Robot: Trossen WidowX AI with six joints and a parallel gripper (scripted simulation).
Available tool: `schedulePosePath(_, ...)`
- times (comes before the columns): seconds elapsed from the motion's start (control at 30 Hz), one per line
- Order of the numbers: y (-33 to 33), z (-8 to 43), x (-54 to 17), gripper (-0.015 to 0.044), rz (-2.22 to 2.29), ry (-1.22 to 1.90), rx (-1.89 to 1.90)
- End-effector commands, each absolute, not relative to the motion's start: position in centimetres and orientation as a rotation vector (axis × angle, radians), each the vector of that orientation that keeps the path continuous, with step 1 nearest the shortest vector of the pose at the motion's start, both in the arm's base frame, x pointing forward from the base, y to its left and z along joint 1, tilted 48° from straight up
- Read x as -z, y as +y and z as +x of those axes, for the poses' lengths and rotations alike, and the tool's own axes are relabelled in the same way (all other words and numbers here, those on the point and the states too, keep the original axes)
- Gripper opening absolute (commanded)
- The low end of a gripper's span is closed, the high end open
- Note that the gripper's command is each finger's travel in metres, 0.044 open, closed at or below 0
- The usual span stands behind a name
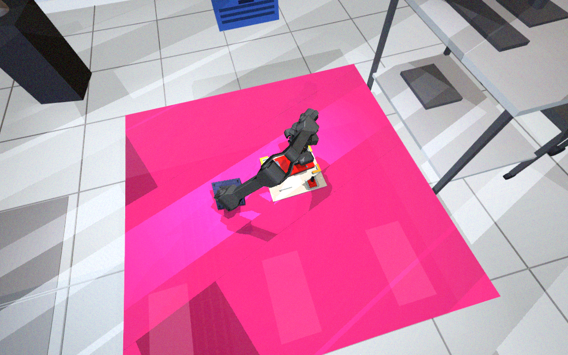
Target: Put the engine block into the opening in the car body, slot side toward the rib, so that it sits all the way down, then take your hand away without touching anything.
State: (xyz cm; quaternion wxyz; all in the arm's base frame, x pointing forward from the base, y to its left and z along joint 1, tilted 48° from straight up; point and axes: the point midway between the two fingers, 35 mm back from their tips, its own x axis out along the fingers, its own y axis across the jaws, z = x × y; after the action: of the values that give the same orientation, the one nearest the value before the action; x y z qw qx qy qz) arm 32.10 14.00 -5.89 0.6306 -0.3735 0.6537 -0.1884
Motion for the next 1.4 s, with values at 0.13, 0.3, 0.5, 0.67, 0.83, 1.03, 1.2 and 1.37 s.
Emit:
schedulePosePath(0.13, 13.98, 32.17, 5.79, 0.0159, -0.859, 1.489, 0.43)
schedulePosePath(0.3, 13.84, 32.1, 5.95, 0.0159, -0.86, 1.49, 0.43)
schedulePosePath(0.5, 13.68, 32.12, 6.09, 0.0159, -0.86, 1.49, 0.429)
schedulePosePath(0.67, 13.55, 32.13, 6.21, 0.0159, -0.86, 1.49, 0.429)
schedulePosePath(0.83, 13.43, 32.15, 6.33, 0.0159, -0.86, 1.49, 0.429)
schedulePosePath(1.03, 13.3, 32.17, 6.45, 0.0159, -0.86, 1.49, 0.429)
schedulePosePath(1.2, 13.2, 32.18, 6.54, 0.0159, -0.86, 1.49, 0.429)
schedulePosePath(1.37, 13.1, 32.19, 6.63, 0.0159, -0.86, 1.49, 0.429)
